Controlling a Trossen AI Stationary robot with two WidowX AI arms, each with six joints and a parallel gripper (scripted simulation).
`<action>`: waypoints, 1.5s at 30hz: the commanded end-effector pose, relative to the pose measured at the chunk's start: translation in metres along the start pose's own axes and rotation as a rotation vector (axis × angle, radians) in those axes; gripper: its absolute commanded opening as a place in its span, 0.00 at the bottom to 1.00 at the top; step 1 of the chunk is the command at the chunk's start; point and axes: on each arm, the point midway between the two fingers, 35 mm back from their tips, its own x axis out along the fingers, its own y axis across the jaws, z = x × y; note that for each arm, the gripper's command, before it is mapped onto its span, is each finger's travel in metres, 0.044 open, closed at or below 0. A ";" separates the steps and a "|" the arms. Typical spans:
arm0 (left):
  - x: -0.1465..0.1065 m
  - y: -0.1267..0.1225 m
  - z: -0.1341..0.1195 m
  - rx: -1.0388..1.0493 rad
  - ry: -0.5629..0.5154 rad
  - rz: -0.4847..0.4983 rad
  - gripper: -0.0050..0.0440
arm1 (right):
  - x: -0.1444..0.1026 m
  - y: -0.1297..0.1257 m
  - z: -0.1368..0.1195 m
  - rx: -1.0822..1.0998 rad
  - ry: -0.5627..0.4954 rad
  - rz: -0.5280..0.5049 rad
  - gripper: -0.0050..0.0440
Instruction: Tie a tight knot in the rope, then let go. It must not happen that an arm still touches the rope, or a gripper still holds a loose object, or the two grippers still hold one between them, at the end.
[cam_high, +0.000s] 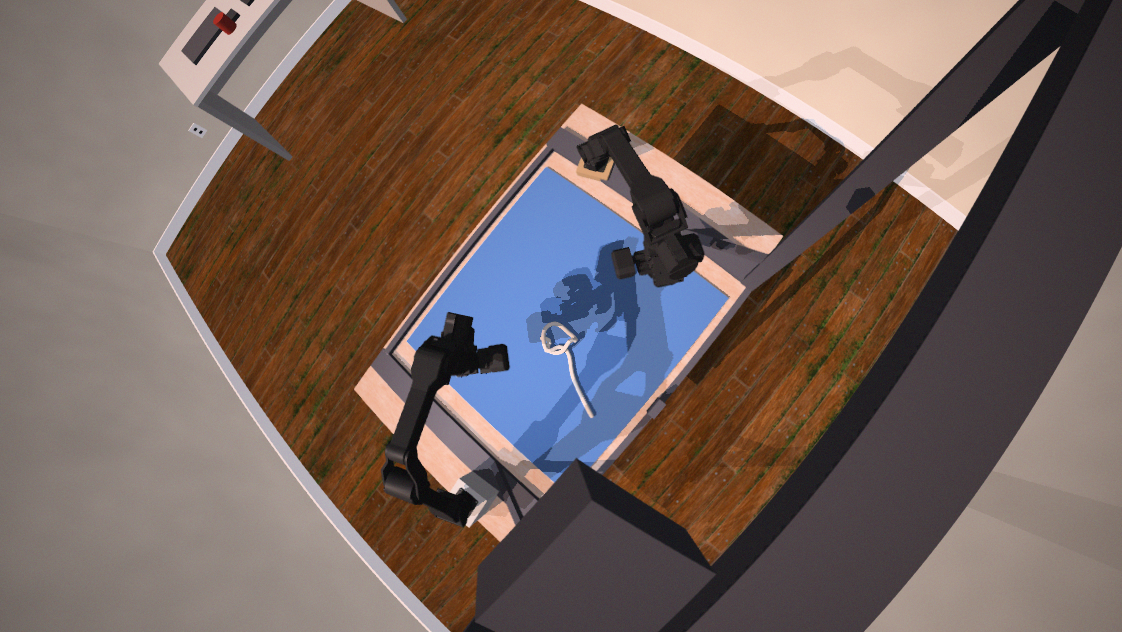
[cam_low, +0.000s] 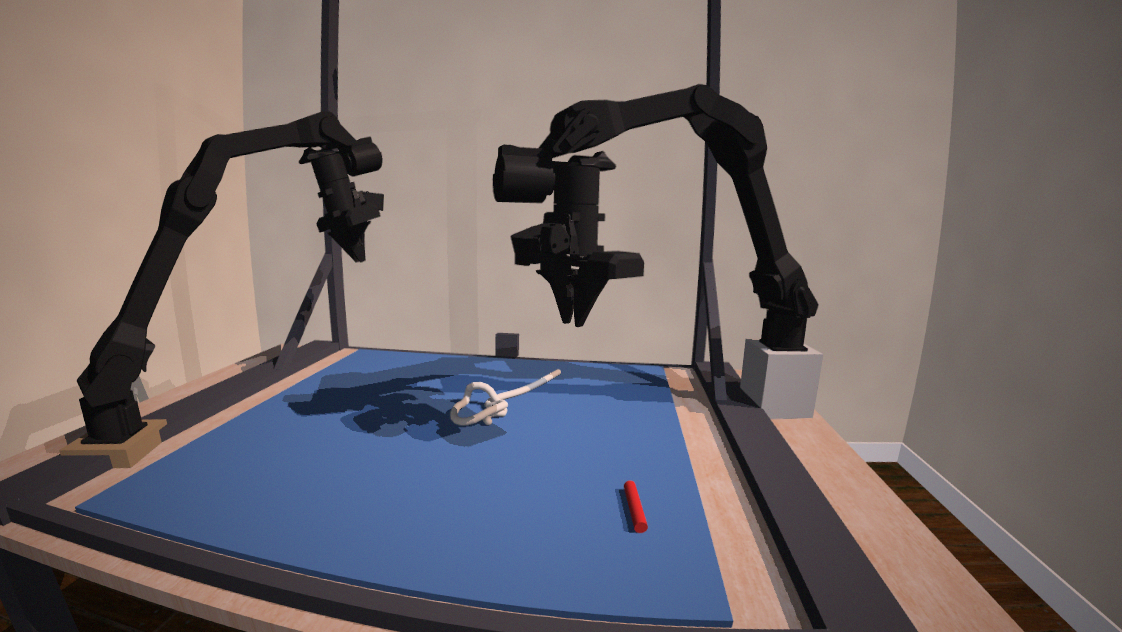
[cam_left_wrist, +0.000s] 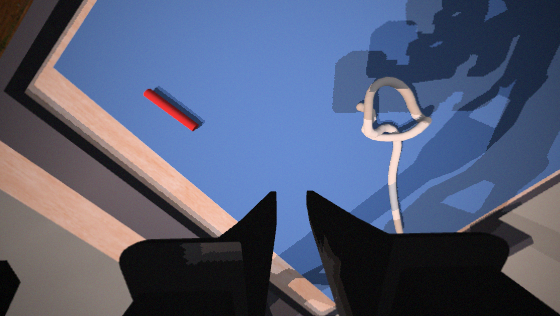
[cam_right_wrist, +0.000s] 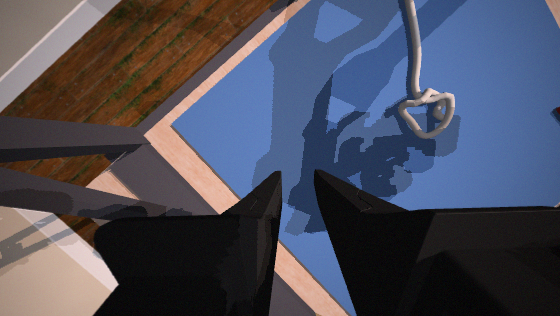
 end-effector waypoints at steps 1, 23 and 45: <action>-0.013 -0.014 -0.017 -0.018 -0.065 -0.033 0.31 | -0.011 -0.002 0.001 0.007 -0.029 0.002 0.31; 0.023 -0.041 -0.106 -0.129 -0.152 -0.120 0.31 | -0.011 -0.002 0.001 0.007 -0.029 0.002 0.31; 0.022 -0.043 -0.102 0.634 -0.017 -0.010 0.31 | -0.011 -0.002 0.001 0.007 -0.029 0.002 0.31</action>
